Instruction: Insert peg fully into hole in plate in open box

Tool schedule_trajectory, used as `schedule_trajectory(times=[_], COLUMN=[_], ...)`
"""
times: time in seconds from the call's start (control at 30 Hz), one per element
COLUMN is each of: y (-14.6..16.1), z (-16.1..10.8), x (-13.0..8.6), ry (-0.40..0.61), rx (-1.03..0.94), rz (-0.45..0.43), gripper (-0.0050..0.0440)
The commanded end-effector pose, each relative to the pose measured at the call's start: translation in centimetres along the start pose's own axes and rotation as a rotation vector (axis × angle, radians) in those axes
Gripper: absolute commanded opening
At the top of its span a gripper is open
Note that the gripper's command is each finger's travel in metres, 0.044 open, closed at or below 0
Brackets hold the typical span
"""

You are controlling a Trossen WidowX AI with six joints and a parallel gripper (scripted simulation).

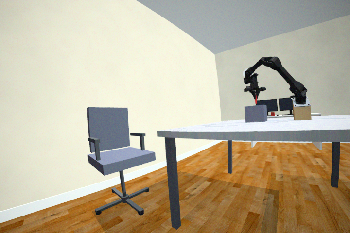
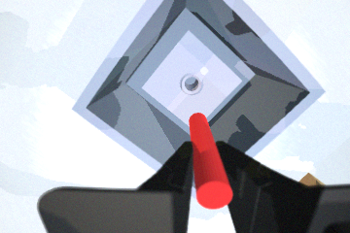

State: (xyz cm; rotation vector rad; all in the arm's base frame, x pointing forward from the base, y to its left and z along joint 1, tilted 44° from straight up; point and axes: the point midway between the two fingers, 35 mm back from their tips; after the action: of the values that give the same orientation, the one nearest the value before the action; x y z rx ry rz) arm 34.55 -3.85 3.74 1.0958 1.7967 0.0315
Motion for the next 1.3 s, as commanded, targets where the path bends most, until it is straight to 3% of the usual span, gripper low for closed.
schedule_trajectory(times=[0.0,0.3,1.03,1.27], y=[-0.1,-0.1,-0.1,-0.1], z=[1.1,1.2,1.2,1.2], x=[0.3,1.1,8.0,8.2], ry=[0.006,0.007,0.007,0.007], rx=[0.002,0.002,0.002,0.001], rz=[-0.002,-0.002,-0.002,-0.002], gripper=[0.0000,0.0000,0.0000,0.0000])
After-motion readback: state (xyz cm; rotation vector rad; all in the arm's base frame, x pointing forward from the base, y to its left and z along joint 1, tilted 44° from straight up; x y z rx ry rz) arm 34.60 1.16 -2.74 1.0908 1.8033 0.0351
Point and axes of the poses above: the point midway between the two fingers, 35 mm back from their tips, its own x axis out along the fingers, its own y axis across the jaws, z = x × y, and after that the axes turned 6 degrees about -x, right-handed
